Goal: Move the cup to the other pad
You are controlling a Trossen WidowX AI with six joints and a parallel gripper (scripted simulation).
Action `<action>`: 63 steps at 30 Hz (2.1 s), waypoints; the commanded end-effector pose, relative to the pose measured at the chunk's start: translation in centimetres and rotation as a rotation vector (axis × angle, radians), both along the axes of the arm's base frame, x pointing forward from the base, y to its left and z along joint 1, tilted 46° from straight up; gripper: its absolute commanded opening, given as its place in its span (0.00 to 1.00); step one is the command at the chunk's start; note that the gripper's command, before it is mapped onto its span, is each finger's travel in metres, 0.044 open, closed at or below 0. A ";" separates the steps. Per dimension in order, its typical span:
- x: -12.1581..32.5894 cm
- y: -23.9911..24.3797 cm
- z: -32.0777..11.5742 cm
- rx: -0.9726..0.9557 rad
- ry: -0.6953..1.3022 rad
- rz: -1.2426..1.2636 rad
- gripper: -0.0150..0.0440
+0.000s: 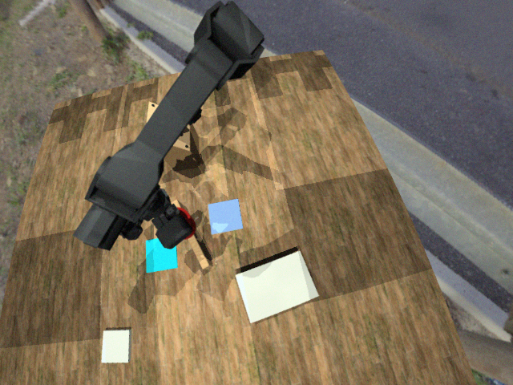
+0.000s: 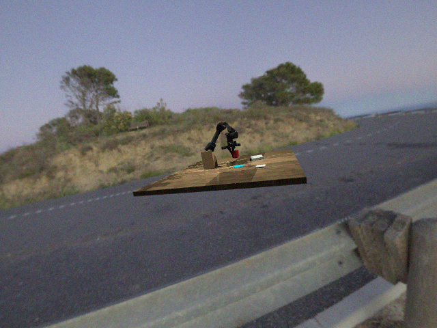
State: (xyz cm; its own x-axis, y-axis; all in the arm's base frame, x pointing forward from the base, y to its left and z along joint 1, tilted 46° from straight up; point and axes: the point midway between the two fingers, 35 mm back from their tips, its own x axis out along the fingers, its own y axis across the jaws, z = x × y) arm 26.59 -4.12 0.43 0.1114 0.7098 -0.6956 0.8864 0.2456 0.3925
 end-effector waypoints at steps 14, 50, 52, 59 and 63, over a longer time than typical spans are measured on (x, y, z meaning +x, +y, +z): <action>1.1 -2.3 -2.0 -0.004 -0.003 0.003 0.25; 3.0 -7.2 -6.4 -0.007 -0.005 0.003 0.25; 3.1 -7.5 -6.7 -0.007 -0.005 0.003 0.25; 3.2 -7.2 -7.3 -0.007 -0.006 0.003 0.25; 3.4 -6.7 -7.8 -0.007 -0.006 0.003 0.25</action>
State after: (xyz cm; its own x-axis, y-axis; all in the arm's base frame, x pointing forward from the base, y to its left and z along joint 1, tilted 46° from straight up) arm 30.03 -11.37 -6.81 0.1184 0.6991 -0.7051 0.8794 0.2560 0.4014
